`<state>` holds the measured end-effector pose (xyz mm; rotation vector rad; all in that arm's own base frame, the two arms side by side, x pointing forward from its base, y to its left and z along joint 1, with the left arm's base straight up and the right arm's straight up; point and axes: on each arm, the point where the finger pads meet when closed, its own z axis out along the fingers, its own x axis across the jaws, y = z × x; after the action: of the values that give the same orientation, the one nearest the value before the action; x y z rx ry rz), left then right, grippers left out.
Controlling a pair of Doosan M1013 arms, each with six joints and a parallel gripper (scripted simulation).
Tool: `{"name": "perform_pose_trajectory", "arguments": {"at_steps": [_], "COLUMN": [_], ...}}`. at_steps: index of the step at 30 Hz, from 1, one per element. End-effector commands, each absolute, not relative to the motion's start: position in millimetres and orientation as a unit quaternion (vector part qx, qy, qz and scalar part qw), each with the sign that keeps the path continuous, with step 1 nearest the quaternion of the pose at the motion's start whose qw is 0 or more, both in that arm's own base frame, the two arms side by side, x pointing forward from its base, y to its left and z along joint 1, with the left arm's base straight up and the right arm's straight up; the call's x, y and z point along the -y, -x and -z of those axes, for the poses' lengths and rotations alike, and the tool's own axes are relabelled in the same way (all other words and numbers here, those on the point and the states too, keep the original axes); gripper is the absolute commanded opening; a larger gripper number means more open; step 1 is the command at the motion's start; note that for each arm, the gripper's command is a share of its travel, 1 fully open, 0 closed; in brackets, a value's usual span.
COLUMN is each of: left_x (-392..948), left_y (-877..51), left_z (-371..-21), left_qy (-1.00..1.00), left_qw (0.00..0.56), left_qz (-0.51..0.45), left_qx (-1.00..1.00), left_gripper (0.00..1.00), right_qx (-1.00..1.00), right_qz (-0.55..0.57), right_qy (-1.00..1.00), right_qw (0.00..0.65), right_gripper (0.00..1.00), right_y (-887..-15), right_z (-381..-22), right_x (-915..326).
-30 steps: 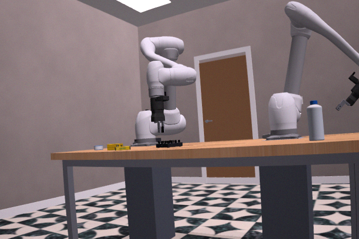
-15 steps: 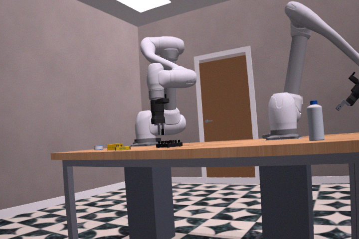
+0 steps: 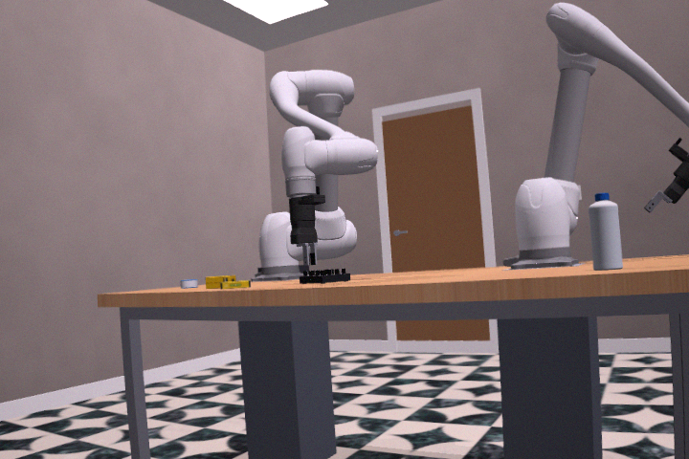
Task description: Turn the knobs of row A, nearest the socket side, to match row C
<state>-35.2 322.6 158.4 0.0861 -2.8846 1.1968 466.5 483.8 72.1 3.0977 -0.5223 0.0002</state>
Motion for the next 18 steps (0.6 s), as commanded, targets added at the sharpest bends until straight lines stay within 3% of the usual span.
{"name": "perform_pose_trajectory", "arguments": {"at_steps": [1, 18], "left_x": [-322.9, -322.9], "left_y": [35.3, 35.3], "left_z": [-158.8, -158.8], "left_qy": [-0.028, -0.028], "left_qw": [0.009, 0.009], "left_qz": [-0.383, -0.383], "left_qx": [0.923, 0.923], "left_gripper": [1.00, 1.00], "right_qx": [0.166, 0.166], "right_qz": [0.000, 0.000], "right_qy": [-0.986, -0.986], "right_qw": [-0.001, -0.001], "right_gripper": [0.46, 0.46], "right_y": [-466.9, -466.9], "right_z": [-70.1, -62.4], "right_x": [-484.2, -484.3]}}
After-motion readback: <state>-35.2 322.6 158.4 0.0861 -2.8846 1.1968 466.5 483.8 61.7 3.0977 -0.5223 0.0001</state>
